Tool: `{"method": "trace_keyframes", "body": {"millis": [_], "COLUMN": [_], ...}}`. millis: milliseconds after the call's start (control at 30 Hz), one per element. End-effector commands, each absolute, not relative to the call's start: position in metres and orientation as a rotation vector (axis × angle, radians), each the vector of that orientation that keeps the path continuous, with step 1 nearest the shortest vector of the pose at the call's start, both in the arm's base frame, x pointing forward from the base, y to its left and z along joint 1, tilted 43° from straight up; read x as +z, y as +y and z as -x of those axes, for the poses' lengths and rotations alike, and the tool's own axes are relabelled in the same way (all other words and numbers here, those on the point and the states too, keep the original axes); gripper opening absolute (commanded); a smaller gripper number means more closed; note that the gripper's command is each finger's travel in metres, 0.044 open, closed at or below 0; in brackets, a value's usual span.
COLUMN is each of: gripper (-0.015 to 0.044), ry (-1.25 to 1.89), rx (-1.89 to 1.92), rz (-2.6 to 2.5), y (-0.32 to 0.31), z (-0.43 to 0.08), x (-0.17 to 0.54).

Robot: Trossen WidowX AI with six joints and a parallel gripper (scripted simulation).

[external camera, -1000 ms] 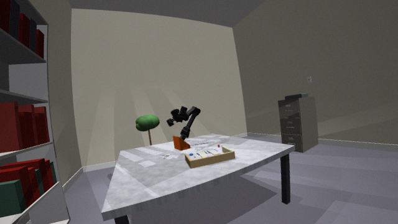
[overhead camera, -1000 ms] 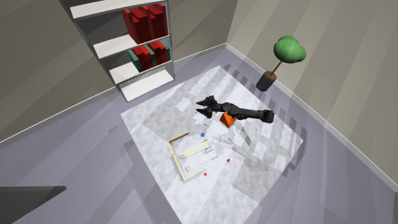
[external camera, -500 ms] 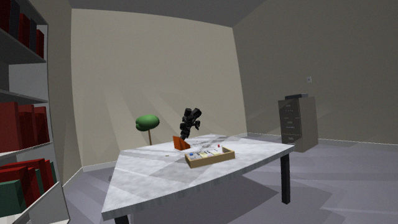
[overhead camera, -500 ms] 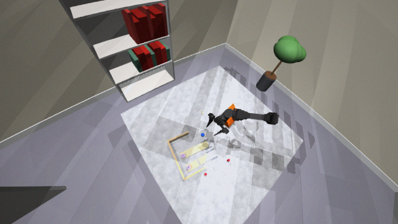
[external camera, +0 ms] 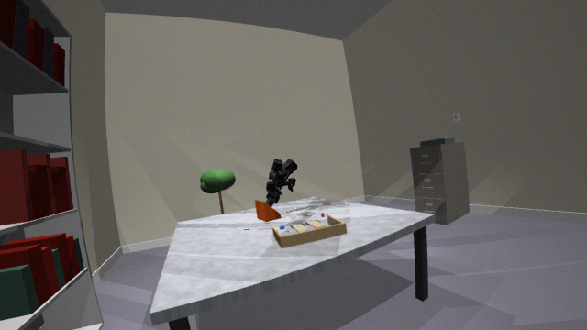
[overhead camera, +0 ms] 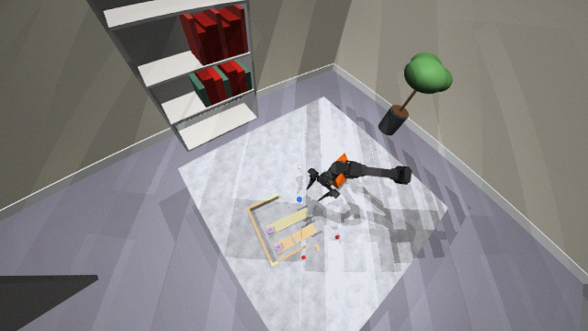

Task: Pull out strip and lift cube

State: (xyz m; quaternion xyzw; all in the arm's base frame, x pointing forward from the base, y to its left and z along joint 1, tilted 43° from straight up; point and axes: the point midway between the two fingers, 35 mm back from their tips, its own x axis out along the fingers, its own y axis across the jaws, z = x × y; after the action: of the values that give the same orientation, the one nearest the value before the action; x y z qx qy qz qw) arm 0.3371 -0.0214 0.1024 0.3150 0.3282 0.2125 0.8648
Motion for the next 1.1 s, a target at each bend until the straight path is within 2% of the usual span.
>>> {"method": "trace_keyframes", "body": {"millis": [0, 367, 700, 1067], "gripper": [0.0295, 0.0006, 0.0000, 0.0000], "ry": [0.728, 1.178, 1.652, 1.683], "rx": [0.453, 0.503, 0.544, 0.546], "rz": [-0.650, -0.662, -0.622, -0.616], "y": [-0.019, 0.024, 0.080, 0.079], "z": [-0.345, -0.388, -0.390, -0.383], "x": [0.100, 0.067, 0.040, 0.035]}}
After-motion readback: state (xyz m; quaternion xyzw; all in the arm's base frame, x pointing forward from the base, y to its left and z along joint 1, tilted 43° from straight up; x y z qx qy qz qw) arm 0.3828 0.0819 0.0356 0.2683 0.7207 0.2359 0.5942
